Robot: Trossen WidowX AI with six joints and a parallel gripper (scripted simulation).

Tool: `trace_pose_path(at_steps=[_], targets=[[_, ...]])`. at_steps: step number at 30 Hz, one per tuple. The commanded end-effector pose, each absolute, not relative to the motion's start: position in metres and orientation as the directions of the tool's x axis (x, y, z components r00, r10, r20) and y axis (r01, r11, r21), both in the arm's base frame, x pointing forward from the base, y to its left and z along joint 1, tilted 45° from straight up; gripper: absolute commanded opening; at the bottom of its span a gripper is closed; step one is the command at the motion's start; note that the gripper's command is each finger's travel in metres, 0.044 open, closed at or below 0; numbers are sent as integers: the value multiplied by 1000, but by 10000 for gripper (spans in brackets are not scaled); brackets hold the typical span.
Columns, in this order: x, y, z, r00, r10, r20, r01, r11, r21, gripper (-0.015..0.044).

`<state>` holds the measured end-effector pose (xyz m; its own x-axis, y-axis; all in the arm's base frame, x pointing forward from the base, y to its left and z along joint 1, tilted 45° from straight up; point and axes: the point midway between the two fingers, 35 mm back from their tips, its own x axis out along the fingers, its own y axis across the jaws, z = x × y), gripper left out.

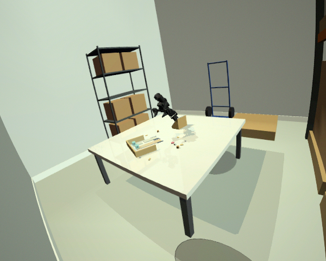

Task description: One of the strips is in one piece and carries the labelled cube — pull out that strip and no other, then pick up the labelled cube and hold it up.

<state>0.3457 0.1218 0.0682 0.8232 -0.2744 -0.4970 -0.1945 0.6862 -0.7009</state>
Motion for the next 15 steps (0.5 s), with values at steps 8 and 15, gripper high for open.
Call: trace_pose_path(at_steps=[8,15], targets=[[328,55,85,765,-484,-425,52,705,-707,400],[328,55,85,765,-484,-425,52,705,-707,400]])
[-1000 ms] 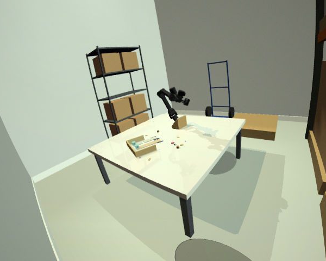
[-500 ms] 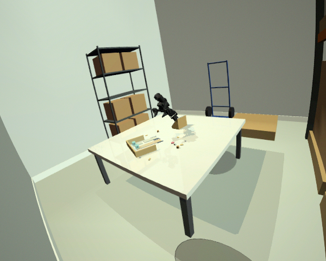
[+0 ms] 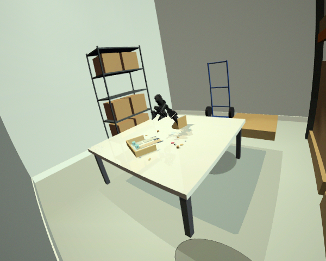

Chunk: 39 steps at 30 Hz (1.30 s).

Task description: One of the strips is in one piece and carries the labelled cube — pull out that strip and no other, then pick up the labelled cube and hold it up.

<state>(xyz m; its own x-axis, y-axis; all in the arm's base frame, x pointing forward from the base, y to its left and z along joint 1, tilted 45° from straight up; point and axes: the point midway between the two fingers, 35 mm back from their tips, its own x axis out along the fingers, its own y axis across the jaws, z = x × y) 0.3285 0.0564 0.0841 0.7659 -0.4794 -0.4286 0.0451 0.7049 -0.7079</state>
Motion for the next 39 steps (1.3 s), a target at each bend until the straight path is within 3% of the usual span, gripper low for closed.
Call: trace_pose_path(at_steps=[1,7,15,22,33,39], targets=[[328,55,85,765,-484,-425,52,705,-707,400],[328,55,85,765,-484,-425,52,705,-707,400],[354,52,56,639,-520,-566,55,765,-641,190],[375,33,22,375,-614,-695,174,783,-597,6],[387,-1,-15,-65,-687,-724,389,650,-652,0],[385,-4,-20,-113,-689,-716,409,625,-666,0]])
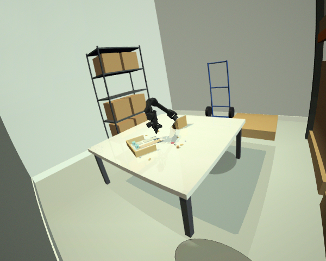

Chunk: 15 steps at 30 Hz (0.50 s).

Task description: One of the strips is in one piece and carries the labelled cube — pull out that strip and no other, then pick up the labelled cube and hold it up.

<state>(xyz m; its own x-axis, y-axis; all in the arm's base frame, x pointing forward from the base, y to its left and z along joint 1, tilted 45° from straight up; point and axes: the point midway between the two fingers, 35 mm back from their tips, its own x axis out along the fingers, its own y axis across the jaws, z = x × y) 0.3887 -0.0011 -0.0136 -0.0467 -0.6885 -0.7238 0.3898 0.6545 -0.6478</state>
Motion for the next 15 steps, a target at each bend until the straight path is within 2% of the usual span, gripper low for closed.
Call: trace_pose_path(at_steps=[1,15], targets=[[385,-4,-20,-113,-689,-716,409,625,-666,0],[384,-16,-32,-112,-689,-716,409,625,-665,0]])
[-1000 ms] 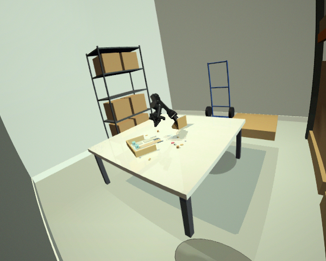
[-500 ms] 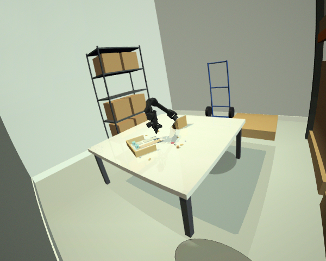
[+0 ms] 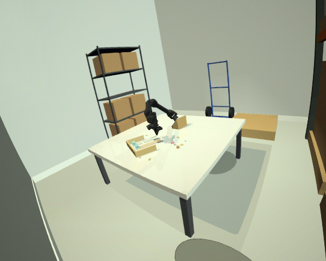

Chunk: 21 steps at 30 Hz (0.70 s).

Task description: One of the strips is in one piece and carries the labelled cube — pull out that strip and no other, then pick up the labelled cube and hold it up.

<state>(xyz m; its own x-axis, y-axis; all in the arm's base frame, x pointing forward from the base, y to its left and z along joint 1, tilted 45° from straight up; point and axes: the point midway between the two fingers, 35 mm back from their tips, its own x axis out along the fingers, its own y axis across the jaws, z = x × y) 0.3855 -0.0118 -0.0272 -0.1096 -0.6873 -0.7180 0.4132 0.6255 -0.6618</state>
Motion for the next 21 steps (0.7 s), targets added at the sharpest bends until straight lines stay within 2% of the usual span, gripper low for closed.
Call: trace_pose_path(at_steps=[1,21], targets=[[384,-17,-33,-112,-689,-716,409,625,-665,0],[380,-41,-56,-112,-690,-715,409,624,-666,0]])
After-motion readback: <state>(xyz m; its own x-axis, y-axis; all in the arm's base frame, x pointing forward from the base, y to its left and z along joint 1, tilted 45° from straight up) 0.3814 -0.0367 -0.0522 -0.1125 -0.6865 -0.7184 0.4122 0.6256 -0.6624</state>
